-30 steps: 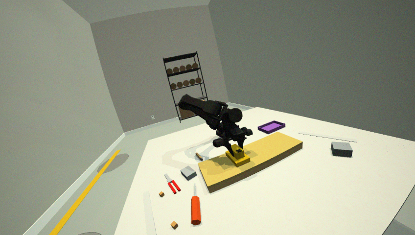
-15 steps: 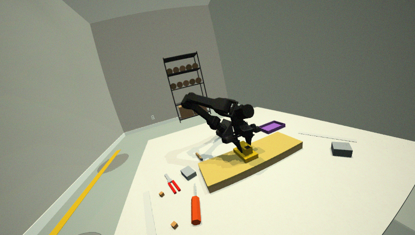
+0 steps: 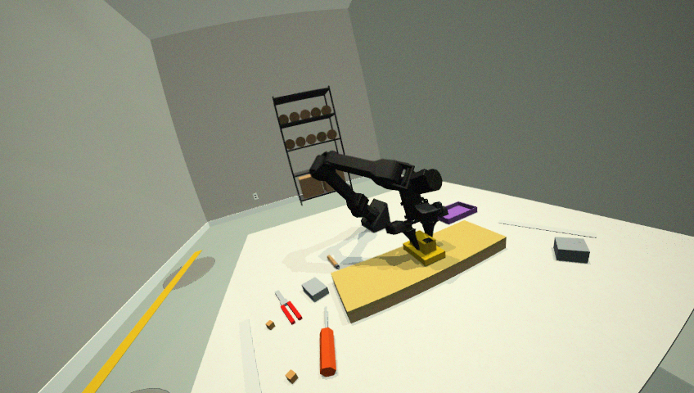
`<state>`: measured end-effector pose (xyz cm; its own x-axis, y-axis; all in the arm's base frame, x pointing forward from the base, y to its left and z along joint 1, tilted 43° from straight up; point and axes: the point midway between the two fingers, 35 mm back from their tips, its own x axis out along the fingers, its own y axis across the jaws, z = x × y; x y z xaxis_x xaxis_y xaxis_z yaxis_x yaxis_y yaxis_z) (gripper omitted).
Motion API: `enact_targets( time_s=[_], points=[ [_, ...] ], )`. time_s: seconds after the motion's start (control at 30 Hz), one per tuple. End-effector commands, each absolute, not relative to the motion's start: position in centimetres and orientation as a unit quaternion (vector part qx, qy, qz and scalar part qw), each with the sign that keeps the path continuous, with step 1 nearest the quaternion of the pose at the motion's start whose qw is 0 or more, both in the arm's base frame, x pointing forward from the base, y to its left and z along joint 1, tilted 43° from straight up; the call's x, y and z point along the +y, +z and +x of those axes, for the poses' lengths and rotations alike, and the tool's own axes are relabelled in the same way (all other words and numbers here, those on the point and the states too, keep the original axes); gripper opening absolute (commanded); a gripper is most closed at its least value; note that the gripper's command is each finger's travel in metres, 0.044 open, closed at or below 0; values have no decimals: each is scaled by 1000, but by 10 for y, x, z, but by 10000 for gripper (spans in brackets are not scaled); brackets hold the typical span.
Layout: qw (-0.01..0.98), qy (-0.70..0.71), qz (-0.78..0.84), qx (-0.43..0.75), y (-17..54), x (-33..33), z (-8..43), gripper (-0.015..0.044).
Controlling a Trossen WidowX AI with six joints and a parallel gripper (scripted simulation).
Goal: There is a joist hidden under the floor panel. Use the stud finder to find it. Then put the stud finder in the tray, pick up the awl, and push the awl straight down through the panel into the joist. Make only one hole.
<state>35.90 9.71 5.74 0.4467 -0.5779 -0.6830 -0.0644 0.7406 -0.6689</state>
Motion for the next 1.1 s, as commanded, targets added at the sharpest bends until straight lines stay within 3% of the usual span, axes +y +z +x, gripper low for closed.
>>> enact_targets(
  time_s=[0.0,1.07],
  points=[
    [788,-162,-318,502,47,108,358,0],
    [789,-160,-315,502,-18,183,351,0]
  ],
)
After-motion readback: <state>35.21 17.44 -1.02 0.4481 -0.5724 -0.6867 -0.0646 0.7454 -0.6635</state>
